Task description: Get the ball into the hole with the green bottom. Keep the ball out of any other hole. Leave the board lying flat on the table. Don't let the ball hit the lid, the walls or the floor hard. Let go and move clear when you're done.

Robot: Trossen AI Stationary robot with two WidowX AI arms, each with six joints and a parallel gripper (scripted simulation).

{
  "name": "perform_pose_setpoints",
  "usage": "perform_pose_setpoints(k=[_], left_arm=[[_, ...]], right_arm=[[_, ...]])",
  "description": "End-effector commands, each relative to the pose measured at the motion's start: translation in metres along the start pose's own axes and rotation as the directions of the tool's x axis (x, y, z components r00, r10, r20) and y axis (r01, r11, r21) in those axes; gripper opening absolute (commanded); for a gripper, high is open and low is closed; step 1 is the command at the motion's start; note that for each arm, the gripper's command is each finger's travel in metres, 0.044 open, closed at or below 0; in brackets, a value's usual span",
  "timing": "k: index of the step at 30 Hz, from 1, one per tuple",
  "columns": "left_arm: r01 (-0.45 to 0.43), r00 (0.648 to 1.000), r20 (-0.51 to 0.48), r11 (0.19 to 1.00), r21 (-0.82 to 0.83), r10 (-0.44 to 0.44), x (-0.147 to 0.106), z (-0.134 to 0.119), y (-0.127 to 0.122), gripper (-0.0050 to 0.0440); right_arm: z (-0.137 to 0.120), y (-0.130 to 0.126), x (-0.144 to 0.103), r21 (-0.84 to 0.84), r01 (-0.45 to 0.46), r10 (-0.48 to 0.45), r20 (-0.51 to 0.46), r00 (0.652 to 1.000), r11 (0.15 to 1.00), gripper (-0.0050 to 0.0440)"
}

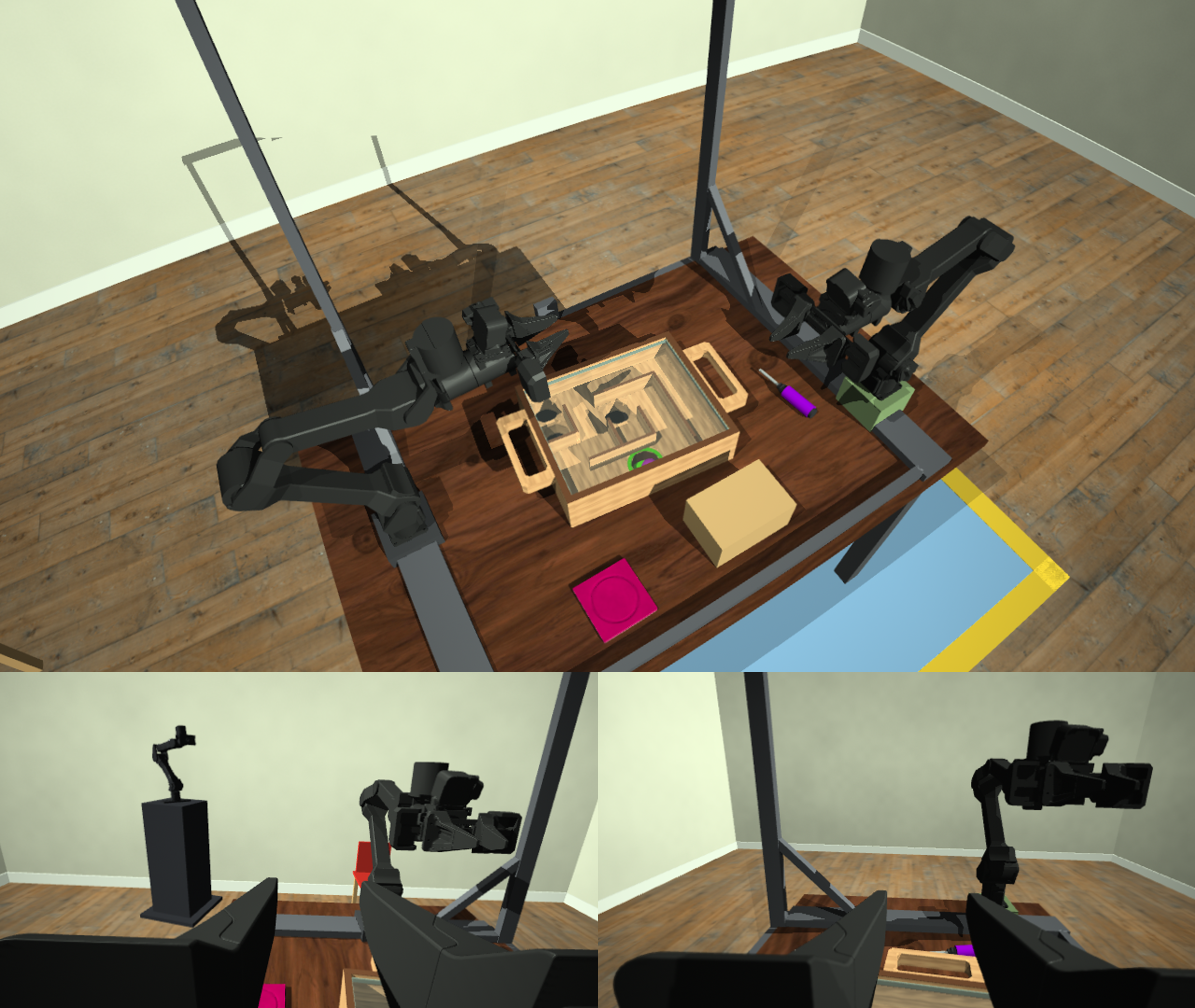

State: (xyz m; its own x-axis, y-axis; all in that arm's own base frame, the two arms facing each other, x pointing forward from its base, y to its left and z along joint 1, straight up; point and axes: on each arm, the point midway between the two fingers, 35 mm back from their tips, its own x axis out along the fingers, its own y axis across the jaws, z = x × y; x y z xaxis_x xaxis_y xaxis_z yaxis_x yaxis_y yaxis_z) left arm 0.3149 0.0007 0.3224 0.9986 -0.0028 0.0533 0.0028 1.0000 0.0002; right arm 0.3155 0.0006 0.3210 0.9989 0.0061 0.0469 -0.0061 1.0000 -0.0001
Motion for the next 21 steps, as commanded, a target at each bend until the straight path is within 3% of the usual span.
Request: perform_pose_setpoints(k=[1,21], left_arm=[[-0.001,1.0,0.017,1.0,-0.007,0.001,0.0006,0.0076,-0.0009,0.0162],[-0.002,1.0,0.015,1.0,0.005,0.002,0.0013,0.0096,-0.0014,0.0162]], right_arm=[[0.0068,0.0004,0.0003,0.007,0.002,-0.002,0.016,1.0,1.0,0.0162],[0.0122,0.0,0.0006,-0.003,0.006,-0.006,0.024,1.0,1.0,0.0162]])
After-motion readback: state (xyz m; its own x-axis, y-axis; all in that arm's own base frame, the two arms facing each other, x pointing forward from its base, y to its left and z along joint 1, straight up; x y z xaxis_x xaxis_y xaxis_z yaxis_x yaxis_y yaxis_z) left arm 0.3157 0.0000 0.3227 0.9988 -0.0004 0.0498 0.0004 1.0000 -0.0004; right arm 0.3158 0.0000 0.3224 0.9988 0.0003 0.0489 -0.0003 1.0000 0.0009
